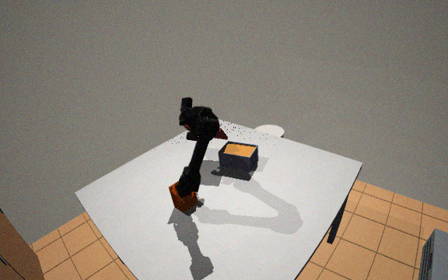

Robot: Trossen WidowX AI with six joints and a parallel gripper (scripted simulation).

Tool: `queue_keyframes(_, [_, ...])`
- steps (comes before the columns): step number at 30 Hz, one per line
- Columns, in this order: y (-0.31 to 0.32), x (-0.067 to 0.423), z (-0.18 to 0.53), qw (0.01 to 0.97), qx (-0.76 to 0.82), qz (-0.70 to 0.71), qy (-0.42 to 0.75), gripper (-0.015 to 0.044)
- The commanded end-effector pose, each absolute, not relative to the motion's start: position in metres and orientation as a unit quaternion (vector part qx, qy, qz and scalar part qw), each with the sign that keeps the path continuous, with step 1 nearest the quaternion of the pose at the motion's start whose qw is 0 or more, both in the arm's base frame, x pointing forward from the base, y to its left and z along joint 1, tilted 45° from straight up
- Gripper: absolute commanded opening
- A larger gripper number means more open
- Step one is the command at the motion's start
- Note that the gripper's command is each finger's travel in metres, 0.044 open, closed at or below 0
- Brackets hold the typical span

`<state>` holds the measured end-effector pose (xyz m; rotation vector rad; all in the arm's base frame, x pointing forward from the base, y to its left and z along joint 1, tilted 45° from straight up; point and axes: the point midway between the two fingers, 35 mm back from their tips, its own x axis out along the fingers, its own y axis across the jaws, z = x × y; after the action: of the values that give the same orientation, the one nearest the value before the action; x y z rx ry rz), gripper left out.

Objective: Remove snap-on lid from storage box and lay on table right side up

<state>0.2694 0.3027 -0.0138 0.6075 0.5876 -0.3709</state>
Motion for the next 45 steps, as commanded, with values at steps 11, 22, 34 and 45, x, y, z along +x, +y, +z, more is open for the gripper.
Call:
queue_keyframes(11, [0.322, 0.255, -0.029, 0.895, 0.299, -0.176, 0.280, 0.0000])
queue_keyframes(22, [0.335, 0.243, -0.042, 0.895, 0.300, -0.176, 0.280, 0.0000])
queue_keyframes(34, [0.349, 0.230, -0.057, 0.894, 0.300, -0.176, 0.281, 0.0000])
queue_keyframes(45, [0.345, 0.229, -0.063, 0.894, 0.300, -0.176, 0.281, 0.0000])
